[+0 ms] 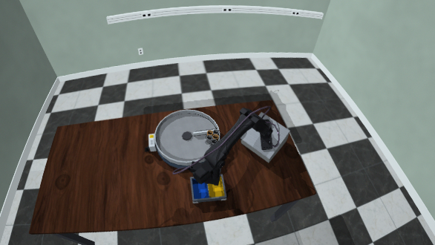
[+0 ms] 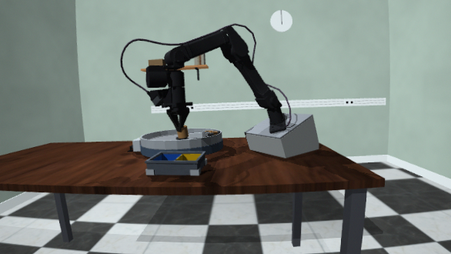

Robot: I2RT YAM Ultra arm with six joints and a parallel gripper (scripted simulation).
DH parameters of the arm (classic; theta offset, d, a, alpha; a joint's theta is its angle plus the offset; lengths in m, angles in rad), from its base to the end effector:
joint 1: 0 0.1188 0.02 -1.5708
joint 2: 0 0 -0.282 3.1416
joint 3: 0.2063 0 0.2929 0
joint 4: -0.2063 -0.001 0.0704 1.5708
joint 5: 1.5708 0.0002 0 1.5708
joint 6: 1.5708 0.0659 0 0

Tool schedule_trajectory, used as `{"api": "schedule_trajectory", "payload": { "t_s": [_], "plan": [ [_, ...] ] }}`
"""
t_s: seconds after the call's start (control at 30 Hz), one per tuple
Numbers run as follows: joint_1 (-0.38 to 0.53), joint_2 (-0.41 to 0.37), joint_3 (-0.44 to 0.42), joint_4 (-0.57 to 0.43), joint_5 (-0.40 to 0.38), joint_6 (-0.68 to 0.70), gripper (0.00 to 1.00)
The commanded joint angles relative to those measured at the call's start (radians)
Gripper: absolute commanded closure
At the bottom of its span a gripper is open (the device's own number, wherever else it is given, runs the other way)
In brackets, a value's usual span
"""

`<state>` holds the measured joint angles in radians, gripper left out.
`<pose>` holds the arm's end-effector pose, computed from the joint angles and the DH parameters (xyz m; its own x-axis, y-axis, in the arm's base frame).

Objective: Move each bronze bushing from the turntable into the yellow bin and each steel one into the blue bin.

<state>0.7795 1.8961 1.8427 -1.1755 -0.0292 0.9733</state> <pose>0.3145 0.3150 0.3022 -0.9636 0.2096 -0.1659 0.1548 0.9436 0.2927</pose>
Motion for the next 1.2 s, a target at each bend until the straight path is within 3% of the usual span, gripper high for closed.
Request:
{"api": "schedule_trajectory", "payload": {
  "t_s": [0.0,1.17],
  "plan": [
    [-0.008,-0.02,0.028,-0.019,0.017,0.001,1.0],
    [0.002,-0.023,0.031,-0.021,0.019,0.005,1.0]
  ]
}}
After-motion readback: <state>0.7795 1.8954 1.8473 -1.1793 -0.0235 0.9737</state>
